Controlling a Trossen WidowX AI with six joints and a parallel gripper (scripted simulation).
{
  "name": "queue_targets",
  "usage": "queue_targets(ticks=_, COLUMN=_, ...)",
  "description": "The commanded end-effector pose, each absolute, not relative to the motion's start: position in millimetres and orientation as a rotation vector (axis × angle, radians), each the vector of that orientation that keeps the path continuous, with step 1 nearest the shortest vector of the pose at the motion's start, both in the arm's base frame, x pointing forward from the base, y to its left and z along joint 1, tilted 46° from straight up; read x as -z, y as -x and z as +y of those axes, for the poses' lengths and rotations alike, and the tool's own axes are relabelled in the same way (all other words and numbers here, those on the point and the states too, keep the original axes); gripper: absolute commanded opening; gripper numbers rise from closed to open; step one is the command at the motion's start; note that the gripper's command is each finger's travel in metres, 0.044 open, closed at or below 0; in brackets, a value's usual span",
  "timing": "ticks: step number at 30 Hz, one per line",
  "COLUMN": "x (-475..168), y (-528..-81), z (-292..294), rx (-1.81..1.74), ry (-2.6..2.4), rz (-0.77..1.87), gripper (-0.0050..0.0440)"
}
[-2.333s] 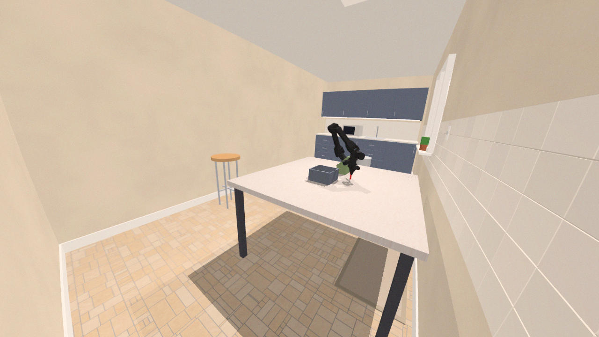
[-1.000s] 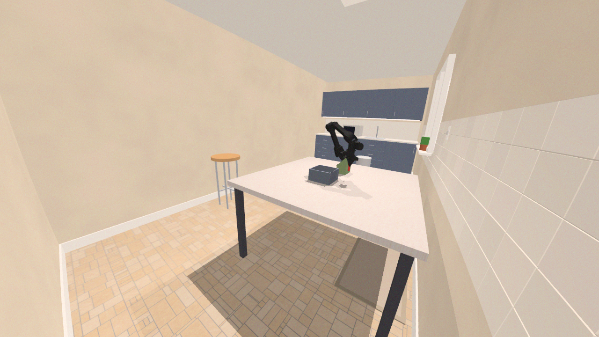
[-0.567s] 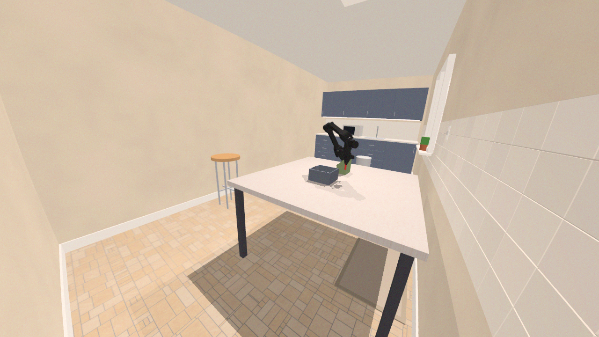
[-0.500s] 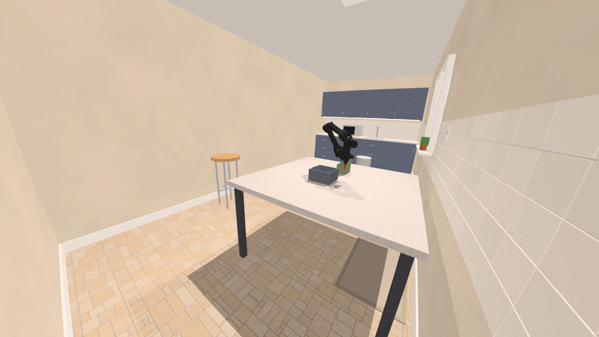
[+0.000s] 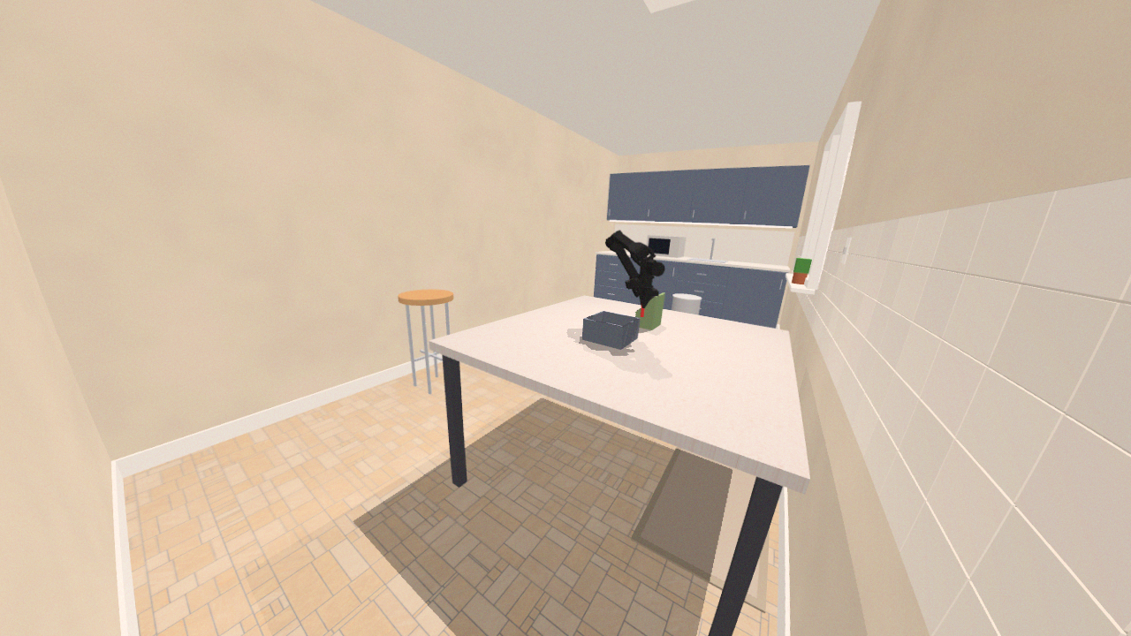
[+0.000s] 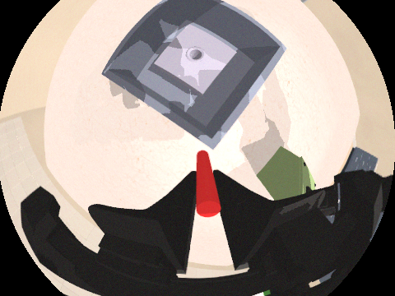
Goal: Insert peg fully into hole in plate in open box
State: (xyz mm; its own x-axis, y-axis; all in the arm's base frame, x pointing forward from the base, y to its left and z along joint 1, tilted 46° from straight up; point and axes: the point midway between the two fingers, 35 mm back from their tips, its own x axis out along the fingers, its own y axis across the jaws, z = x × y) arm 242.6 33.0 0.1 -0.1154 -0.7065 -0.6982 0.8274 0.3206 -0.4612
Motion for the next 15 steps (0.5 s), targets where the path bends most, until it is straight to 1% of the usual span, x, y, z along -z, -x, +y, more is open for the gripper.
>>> queue_targets(ticks=1, x=-11, y=-249, z=29, rx=1.312, ry=-0.152, rz=1.048, gripper=0.0)
queue_targets(ticks=7, x=-13, y=-251, z=27, rx=1.314, ry=-0.15, rz=1.046, gripper=0.0)
queue_targets(ticks=15, x=-25, y=-269, z=15, rx=1.308, ry=-0.154, rz=1.051, gripper=0.0)
